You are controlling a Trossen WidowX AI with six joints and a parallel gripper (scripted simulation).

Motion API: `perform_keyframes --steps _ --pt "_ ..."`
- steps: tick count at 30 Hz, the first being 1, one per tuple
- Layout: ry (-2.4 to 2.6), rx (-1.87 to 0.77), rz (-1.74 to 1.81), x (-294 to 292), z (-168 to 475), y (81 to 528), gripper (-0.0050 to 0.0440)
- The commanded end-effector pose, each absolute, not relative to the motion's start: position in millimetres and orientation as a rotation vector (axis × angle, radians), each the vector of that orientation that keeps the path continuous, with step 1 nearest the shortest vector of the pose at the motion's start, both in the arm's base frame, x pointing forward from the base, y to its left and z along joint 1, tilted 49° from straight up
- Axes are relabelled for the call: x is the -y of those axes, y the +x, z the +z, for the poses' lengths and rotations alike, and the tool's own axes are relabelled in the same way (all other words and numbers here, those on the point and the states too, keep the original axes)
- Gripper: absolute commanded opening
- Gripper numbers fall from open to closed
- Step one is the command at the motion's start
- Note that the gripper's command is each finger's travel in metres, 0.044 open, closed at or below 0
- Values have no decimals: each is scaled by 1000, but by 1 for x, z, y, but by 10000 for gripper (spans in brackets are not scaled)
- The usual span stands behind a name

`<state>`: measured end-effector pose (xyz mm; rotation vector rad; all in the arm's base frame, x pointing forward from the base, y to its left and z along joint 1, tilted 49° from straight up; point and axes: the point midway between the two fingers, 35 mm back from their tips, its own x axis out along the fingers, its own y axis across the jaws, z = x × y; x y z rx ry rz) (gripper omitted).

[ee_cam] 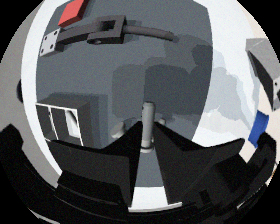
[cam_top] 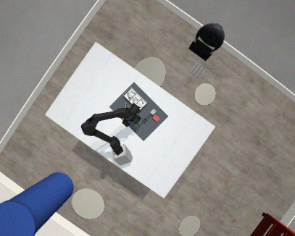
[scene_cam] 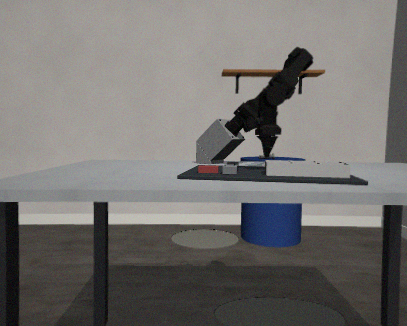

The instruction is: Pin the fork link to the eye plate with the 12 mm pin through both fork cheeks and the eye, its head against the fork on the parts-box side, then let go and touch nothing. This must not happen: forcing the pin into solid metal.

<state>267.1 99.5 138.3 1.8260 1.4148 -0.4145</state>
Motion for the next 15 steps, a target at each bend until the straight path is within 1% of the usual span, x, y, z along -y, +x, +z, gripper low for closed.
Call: perform_keyframes --steps 1,15 --pt "1832 -1417 -416 -99 139 267 13" --pt "1843 -1418 -426 -98 139 267 13"
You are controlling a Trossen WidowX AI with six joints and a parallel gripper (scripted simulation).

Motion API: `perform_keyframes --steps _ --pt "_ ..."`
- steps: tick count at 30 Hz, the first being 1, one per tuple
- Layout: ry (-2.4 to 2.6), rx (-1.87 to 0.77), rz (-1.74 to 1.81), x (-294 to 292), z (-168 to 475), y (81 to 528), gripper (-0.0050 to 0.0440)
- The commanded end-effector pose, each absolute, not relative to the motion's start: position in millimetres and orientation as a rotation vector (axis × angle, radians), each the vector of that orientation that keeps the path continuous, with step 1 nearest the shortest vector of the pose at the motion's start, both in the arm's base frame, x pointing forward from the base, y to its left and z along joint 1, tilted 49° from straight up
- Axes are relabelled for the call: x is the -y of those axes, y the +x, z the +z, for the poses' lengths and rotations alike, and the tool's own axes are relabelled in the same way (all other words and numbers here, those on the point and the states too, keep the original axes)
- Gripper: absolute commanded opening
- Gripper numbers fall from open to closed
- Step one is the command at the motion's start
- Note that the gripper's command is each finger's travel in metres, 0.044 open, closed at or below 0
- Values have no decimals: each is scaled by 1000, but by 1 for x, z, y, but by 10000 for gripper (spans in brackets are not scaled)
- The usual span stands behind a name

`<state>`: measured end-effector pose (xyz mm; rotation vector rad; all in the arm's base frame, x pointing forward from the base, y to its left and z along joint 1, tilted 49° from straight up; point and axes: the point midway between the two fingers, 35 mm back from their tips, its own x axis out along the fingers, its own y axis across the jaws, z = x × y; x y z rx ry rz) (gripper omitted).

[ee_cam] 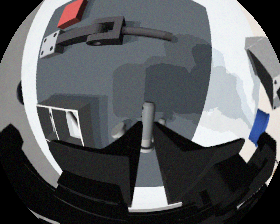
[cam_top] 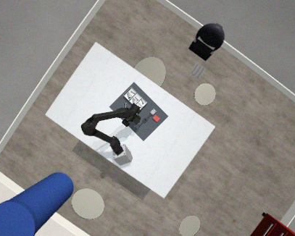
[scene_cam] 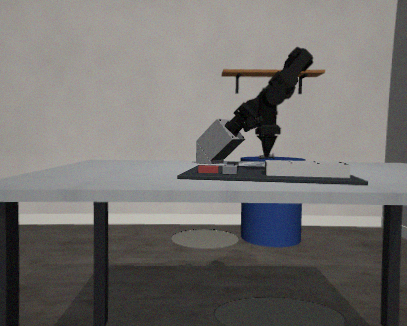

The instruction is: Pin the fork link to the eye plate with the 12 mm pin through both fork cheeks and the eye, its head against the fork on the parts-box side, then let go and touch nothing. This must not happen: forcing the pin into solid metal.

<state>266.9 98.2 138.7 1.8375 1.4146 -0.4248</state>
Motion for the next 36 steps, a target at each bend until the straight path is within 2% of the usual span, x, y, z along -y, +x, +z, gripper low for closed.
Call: perform_keyframes --steps 1,36 --pt "1844 -1418 -427 -98 140 266 13" --pt "1870 -1419 -452 -95 141 265 13"
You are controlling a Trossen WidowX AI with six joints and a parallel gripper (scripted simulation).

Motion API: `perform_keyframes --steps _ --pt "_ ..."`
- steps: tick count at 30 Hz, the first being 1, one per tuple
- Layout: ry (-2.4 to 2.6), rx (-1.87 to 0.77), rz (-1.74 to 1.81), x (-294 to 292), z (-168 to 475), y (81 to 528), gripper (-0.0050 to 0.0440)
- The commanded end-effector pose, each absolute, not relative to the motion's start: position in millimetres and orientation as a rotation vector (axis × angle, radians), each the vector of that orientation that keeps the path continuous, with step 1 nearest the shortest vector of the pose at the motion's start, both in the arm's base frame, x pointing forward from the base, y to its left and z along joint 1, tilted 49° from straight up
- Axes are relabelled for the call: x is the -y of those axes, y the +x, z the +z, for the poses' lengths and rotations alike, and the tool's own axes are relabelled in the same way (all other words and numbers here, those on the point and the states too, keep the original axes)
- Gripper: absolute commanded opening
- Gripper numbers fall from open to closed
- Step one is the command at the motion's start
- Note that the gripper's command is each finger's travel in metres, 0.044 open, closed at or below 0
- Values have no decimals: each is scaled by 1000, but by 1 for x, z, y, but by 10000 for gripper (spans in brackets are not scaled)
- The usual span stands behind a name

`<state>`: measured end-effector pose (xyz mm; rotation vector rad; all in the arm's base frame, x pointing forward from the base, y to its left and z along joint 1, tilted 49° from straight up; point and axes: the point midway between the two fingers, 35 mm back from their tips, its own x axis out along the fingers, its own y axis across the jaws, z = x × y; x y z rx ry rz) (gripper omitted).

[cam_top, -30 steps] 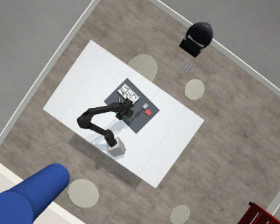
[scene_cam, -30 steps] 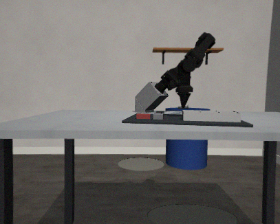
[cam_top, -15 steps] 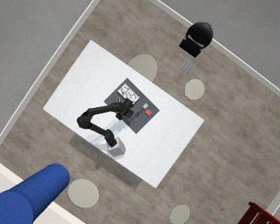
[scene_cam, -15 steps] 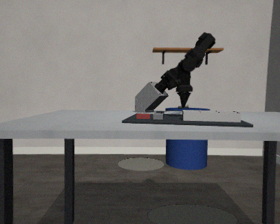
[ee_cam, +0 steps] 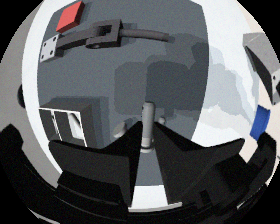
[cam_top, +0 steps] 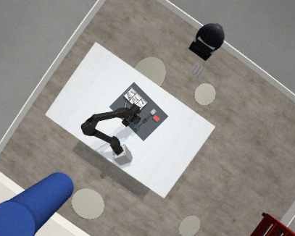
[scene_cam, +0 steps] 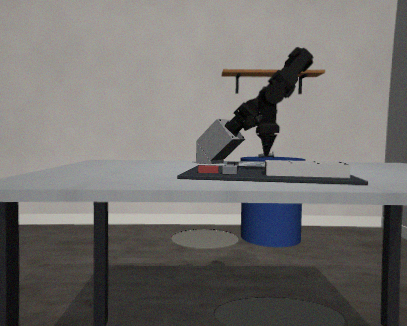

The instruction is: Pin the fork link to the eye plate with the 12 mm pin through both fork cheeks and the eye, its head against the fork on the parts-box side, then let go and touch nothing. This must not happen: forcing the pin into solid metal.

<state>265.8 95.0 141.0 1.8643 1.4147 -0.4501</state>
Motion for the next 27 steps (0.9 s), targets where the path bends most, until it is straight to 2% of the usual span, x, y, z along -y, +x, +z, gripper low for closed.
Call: perform_keyframes --steps 1,27 --pt "1871 -1419 -453 -95 142 265 13" --pt "1891 -1419 -473 -93 144 264 13"
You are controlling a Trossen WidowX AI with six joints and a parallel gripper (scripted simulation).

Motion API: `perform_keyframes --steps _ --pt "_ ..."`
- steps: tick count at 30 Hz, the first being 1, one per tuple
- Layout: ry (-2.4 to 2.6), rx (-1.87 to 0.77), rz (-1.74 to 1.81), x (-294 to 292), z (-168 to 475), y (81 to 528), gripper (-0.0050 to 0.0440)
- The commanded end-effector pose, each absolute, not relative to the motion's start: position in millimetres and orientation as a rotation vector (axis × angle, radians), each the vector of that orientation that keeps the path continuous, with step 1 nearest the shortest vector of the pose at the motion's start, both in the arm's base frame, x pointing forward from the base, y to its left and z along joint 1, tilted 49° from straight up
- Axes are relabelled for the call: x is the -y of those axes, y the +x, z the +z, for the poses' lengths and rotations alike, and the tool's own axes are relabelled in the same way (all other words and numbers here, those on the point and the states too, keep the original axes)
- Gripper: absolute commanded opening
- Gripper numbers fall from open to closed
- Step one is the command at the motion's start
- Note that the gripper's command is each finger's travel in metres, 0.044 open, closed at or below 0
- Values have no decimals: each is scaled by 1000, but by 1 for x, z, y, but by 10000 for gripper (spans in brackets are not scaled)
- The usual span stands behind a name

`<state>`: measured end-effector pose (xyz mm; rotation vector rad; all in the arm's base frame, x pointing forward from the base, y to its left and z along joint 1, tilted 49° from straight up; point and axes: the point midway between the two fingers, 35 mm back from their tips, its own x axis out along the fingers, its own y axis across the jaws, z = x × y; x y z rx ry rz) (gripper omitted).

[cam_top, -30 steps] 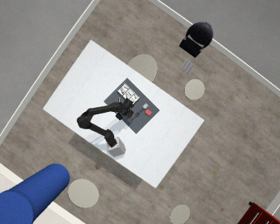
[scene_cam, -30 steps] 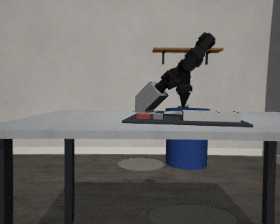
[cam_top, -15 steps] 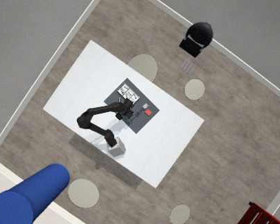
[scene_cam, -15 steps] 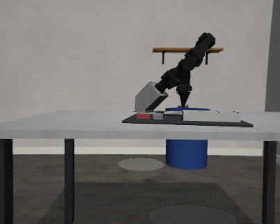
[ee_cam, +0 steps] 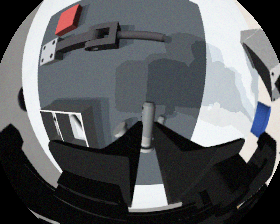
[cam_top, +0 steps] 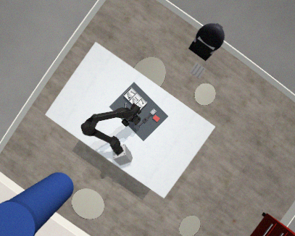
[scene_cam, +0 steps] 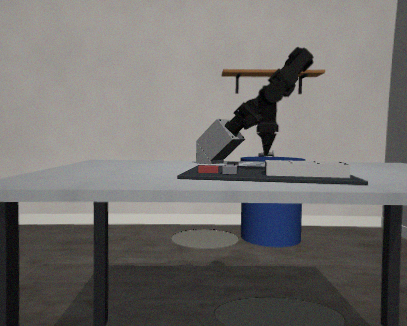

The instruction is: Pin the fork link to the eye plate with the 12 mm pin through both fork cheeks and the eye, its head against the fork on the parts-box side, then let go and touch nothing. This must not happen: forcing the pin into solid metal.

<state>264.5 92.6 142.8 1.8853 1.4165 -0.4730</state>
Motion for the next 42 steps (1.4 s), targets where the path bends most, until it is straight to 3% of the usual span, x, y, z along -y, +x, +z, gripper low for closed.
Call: perform_keyframes --steps 1,42 --pt "1892 -1419 -474 -93 144 264 13" --pt "1892 -1419 -475 -64 135 306 13"
